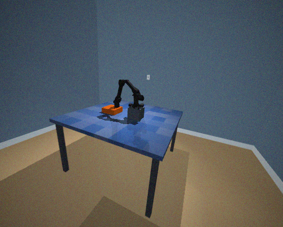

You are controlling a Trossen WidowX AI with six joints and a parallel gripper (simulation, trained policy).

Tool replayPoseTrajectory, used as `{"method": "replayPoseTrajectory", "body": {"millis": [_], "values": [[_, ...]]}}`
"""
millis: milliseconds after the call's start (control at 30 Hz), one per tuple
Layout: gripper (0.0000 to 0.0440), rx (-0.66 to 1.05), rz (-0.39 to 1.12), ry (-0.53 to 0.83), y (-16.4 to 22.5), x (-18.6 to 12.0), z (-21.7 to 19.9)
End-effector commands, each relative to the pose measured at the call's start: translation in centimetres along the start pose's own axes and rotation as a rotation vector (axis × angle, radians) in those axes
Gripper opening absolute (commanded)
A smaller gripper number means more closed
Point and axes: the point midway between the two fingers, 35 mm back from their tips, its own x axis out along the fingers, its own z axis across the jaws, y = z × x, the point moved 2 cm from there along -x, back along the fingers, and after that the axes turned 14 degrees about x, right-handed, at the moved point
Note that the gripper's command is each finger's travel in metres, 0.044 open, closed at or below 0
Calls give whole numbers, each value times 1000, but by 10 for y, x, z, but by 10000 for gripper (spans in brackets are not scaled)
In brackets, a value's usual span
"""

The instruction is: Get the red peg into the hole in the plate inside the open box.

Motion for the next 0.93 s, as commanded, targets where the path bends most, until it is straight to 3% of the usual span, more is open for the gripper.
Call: {"method": "replayPoseTrajectory", "body": {"millis": [0,700,900], "values": [[186,12,42,0,-2,-5,2],[248,46,184,-85,-19,-47,17],[183,37,195,-127,-26,-58,24]]}}
